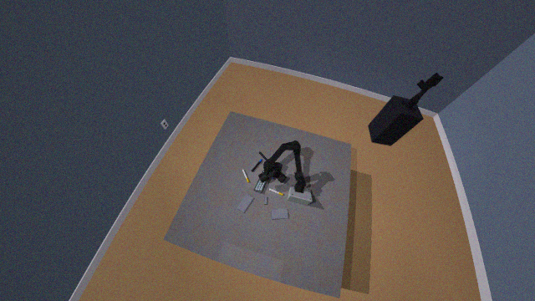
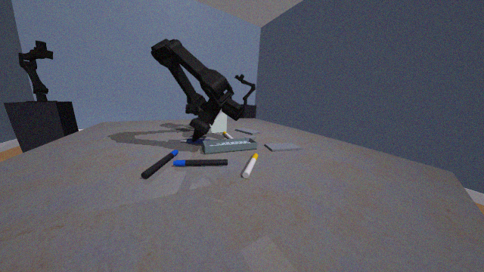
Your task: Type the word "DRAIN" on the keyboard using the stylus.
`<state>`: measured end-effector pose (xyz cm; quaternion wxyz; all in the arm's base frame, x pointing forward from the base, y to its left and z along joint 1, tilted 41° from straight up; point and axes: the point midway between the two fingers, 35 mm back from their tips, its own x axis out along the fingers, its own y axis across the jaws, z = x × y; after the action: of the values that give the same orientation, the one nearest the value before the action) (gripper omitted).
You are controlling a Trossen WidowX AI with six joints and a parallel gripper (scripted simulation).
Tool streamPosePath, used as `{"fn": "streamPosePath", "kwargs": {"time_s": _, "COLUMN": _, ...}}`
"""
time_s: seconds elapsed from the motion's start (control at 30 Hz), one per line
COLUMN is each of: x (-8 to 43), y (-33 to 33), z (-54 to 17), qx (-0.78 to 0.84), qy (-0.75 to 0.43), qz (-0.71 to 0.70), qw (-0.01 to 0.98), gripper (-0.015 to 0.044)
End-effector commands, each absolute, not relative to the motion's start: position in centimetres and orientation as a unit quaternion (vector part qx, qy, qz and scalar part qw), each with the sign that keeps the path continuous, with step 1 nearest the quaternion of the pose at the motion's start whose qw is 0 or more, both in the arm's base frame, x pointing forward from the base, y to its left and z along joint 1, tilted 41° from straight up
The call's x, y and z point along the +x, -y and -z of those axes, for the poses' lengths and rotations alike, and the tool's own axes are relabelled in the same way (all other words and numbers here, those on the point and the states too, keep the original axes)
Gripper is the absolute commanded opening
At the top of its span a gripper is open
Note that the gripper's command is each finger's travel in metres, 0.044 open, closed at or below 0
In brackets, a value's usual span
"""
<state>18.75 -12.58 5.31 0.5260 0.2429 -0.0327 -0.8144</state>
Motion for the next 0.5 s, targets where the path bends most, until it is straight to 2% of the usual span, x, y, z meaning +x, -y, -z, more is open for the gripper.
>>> {"fn": "streamPosePath", "kwargs": {"time_s": 0.0, "x": 18.54, "y": 12.84, "z": -4.95, "qx": 0.236, "qy": 0.029, "qz": 0.816, "qw": 0.527, "gripper": 0.015}}
{"fn": "streamPosePath", "kwargs": {"time_s": 0.33, "x": 18.53, "y": 12.94, "z": -4.83, "qx": 0.236, "qy": 0.029, "qz": 0.816, "qw": 0.527, "gripper": 0.015}}
{"fn": "streamPosePath", "kwargs": {"time_s": 0.47, "x": 18.63, "y": 12.87, "z": -4.98, "qx": 0.241, "qy": 0.032, "qz": 0.815, "qw": 0.525, "gripper": 0.0045}}
